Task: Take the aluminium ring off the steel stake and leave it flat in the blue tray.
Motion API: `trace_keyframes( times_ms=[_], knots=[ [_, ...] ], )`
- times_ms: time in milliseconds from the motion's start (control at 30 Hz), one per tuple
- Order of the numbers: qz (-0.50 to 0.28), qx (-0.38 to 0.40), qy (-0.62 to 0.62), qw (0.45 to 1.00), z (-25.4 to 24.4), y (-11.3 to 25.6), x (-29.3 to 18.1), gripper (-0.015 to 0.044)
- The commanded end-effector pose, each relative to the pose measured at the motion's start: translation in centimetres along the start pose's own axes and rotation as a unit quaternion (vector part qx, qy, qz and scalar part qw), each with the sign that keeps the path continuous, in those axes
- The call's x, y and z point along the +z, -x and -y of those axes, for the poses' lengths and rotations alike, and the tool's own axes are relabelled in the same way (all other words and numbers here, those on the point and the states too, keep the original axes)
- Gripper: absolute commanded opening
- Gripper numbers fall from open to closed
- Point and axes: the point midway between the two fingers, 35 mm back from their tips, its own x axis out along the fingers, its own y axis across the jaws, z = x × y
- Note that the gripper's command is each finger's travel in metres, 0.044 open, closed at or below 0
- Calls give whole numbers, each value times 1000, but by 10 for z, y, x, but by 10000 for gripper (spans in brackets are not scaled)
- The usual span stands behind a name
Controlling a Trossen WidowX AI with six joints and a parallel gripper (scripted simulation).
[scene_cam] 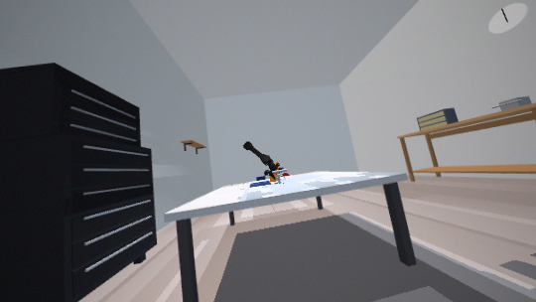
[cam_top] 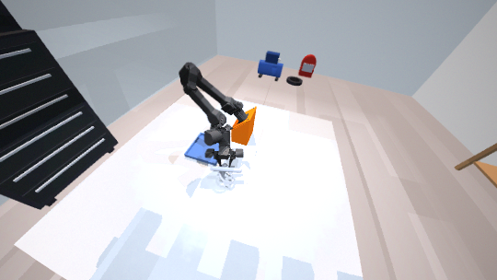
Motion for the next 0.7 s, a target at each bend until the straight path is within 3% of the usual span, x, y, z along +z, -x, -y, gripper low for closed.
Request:
trace_keyframes(
  times_ms=[0,667],
  knots=[
    [-8,4,-3,1000,1,0,4,0],
    [-59,27,-12,998,4,2,11,0]
  ],
)
